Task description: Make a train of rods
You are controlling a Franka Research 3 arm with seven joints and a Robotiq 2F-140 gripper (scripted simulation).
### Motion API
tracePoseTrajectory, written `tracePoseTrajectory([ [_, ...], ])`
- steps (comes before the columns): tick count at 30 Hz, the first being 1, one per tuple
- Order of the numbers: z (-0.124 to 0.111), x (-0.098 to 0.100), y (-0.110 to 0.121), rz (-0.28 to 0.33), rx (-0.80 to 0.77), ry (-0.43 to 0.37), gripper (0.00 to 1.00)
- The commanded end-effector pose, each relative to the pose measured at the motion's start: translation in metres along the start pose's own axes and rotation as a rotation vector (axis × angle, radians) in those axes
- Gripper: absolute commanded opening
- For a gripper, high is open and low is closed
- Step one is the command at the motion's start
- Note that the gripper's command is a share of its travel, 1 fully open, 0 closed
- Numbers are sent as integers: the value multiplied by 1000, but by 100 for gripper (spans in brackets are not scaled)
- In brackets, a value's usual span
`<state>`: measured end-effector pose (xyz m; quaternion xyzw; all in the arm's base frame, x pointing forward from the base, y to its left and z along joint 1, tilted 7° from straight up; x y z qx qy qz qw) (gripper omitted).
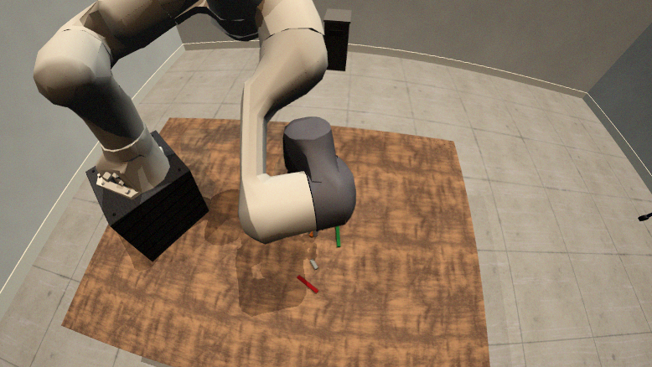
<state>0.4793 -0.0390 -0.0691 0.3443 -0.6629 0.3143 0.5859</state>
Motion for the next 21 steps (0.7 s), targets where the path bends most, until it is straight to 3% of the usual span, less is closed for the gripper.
tracePoseTrajectory([
  [1, -1, 26, 2, -7, 2, -2, 3],
  [6, -1, 61, 1, -7, 2, -2, 3],
  [13, -1, 76, 1, -7, 2, -2, 3],
  [21, -1, 76, 1, -7, 2, -2, 3],
])
Point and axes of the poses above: the point where the finger pads meet when closed, its own x axis back along the fingers, its own y axis across the jaws, z = x × y, the point moved 6 cm from there along x, back along the fingers, and after that the axes turned 8 degrees about -x, right-handed, at the moved point
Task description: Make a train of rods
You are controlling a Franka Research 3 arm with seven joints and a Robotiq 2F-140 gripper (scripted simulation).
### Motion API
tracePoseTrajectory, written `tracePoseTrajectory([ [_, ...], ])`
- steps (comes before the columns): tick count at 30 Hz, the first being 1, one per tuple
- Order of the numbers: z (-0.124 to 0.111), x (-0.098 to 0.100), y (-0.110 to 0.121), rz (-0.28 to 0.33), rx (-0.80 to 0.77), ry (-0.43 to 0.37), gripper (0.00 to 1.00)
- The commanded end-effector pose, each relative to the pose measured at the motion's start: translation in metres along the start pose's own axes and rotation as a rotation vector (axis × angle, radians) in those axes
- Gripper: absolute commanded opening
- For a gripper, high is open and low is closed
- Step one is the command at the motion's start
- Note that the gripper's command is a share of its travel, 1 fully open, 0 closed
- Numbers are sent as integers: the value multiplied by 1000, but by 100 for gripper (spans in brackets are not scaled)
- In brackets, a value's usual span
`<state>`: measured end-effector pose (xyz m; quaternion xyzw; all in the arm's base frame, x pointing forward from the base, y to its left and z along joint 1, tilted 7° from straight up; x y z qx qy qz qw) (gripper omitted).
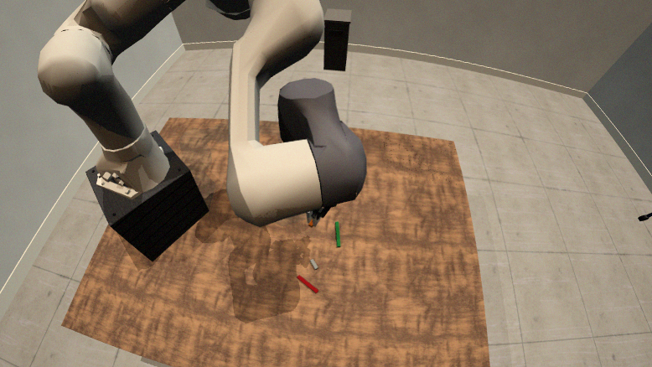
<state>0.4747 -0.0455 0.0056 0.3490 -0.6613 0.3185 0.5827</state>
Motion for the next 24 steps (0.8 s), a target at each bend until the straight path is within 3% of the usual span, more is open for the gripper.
tracePoseTrajectory([
  [1, -1, 1, 2, -7, -7, 0, 3],
  [4, -2, 1, 3, -7, 22, 0, 3],
  [6, -12, 0, 9, -10, 180, 1, 3],
  [24, -34, 0, 20, -14, 520, 2, 3],
])
Point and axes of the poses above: the point where the finger pads meet when closed, its own x axis back along the fingers, its own y axis across the jaws, z = x × y, the point moved 6 cm from there along x, back along the fingers, and after that the axes turned 8 degrees about -x, right-handed, at the moved point
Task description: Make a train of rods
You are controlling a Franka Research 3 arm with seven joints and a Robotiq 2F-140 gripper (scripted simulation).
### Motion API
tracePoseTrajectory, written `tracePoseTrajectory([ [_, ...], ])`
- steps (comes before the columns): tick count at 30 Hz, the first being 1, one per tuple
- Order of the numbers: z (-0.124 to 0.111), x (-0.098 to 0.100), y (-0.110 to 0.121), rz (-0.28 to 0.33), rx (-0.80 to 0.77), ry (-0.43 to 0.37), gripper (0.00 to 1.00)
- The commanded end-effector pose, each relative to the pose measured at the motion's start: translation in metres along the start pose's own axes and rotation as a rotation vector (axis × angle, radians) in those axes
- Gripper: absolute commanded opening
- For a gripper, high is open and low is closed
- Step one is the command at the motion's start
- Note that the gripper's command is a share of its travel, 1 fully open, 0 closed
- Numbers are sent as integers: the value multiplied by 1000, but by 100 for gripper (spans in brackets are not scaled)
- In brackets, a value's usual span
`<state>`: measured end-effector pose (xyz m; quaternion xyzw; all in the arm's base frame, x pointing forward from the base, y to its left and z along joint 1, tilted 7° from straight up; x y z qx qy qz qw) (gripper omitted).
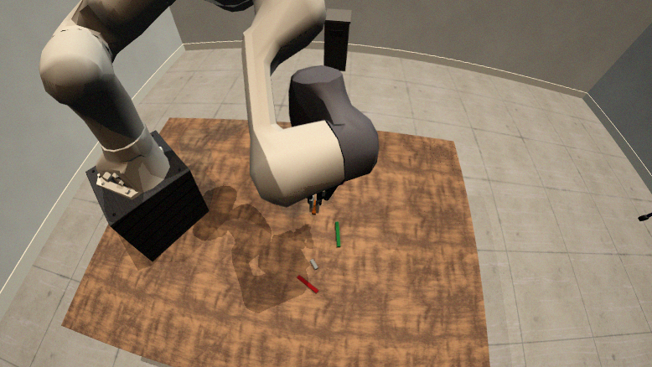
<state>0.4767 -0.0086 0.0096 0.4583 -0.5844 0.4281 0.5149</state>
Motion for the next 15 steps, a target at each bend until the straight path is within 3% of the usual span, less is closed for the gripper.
tracePoseTrajectory([
  [1, -3, -1, 1, 14, 167, 0, 3],
  [15, -21, 0, 3, 13, 414, 2, 3],
])
Point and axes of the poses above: the point where the finger pads meet when closed, its own x axis back along the fingers, its own y axis across the jaws, z = x × y, the point moved 6 cm from there along x, back along the fingers, and after that the axes turned 8 degrees about -x, right-handed, at the moved point
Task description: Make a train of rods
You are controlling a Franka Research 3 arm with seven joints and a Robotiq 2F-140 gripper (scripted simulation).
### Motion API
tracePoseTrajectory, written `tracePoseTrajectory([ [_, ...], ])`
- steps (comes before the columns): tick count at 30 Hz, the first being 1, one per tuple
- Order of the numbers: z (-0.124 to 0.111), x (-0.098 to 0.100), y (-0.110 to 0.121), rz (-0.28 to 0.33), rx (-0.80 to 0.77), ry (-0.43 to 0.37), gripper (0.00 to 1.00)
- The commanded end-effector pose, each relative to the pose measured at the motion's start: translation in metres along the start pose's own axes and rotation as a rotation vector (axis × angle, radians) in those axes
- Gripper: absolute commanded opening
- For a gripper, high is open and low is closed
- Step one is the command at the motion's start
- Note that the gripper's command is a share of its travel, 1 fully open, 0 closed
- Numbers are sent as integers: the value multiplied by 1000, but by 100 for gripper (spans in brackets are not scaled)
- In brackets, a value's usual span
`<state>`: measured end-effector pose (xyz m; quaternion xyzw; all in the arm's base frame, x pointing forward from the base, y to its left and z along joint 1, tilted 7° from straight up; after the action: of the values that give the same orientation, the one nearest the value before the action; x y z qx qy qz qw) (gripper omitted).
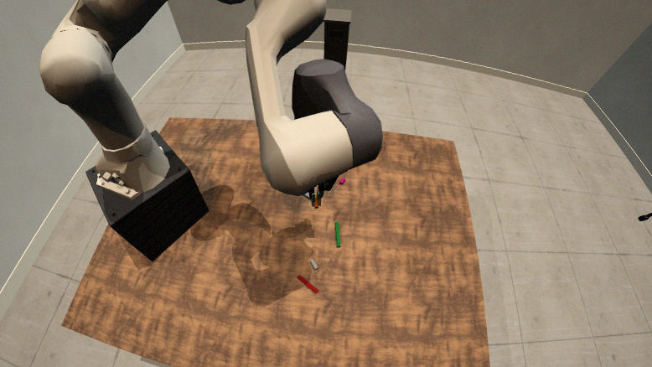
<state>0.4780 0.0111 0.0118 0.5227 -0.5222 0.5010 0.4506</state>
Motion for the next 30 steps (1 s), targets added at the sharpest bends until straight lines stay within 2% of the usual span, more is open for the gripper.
tracePoseTrajectory([
  [1, -3, -1, 0, 15, 167, 3, 3],
  [14, -21, 0, -3, 17, 412, 6, 3],
  [16, -21, 0, -3, 17, 412, 6, 3],
  [30, -44, 2, -5, 21, 716, 10, 3],
])
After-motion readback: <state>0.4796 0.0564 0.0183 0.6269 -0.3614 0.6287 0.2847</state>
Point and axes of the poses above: the point where the finger pads meet when closed, its own x axis back along the fingers, its own y axis across the jaws, z = x × y, the point moved 6 cm from there along x, back along the fingers, and after that the axes turned 8 degrees about -x, right-handed, at the moved point
